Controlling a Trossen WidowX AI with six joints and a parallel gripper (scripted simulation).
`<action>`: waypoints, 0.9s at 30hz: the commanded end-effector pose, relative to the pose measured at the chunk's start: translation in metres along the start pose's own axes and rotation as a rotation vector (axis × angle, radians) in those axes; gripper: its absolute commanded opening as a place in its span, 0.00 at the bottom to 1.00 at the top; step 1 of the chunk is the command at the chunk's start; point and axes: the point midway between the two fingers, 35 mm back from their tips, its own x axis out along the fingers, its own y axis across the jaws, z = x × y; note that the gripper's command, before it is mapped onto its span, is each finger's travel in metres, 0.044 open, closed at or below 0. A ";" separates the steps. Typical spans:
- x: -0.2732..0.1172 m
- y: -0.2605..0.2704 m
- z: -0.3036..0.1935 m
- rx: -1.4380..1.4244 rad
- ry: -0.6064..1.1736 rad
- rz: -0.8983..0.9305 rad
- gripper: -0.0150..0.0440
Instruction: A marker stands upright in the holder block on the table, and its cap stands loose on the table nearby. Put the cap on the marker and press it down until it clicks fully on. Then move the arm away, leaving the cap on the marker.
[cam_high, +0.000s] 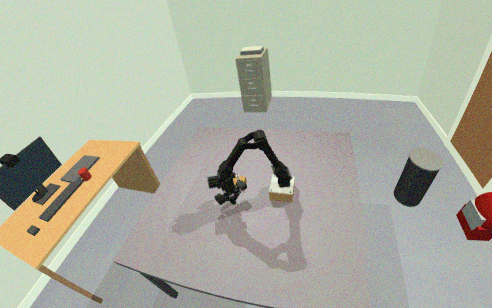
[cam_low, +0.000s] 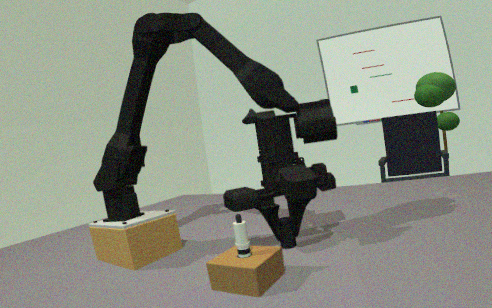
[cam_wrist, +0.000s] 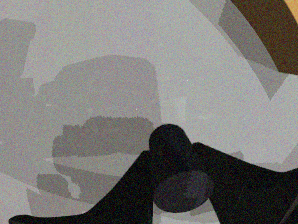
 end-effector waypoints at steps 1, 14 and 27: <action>0.001 0.000 0.000 0.005 0.002 0.000 0.39; -0.024 0.001 0.001 0.005 0.001 0.001 0.25; -0.060 0.000 0.000 0.005 0.001 0.001 0.25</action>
